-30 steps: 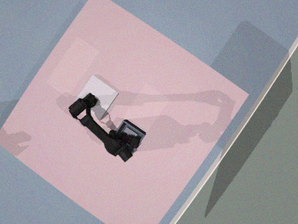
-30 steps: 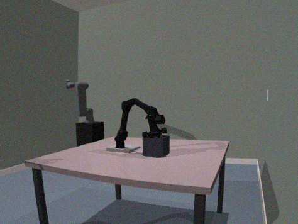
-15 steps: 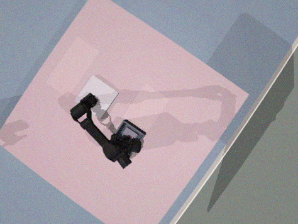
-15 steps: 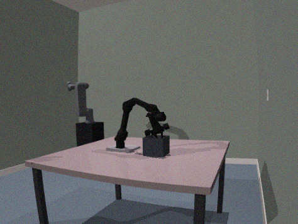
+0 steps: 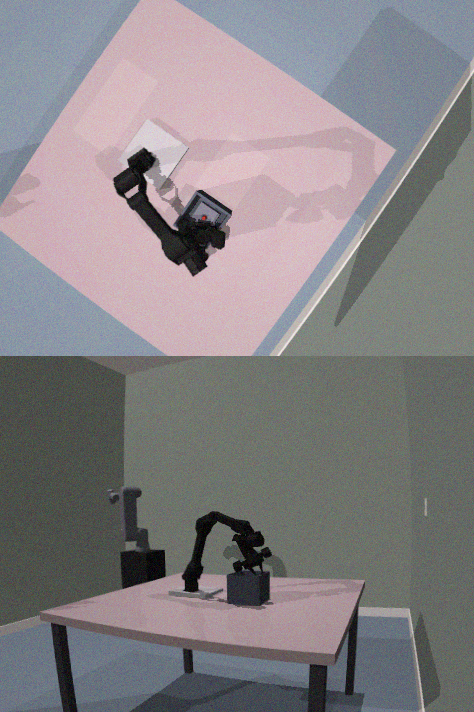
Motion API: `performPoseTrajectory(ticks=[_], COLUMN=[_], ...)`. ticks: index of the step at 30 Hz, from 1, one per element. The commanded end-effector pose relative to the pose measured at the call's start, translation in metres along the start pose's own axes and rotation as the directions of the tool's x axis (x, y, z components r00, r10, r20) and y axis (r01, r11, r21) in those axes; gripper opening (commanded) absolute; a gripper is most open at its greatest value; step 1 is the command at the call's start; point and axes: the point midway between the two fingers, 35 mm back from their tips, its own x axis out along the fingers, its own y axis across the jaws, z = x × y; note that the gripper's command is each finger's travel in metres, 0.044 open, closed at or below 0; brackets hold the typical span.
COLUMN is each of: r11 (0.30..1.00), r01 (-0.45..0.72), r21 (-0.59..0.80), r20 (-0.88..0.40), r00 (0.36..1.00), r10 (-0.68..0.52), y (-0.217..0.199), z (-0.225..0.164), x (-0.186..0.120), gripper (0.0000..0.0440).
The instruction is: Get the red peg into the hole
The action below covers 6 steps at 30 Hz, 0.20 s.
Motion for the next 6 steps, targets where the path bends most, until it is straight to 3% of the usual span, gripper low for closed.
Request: performPoseTrajectory(ticks=[1,6], r11=[1.0,0.999], r01=[-0.013,-0.041], r21=[-0.009,-0.035], r20=[-0.016,-0.029], r00=[1.0,0.999], r10=[0.013,0.04], y=[0.0017,0.0065], z=[0.0033,0.008], x=[0.0009,-0.0005], gripper=[0.0139,0.0138])
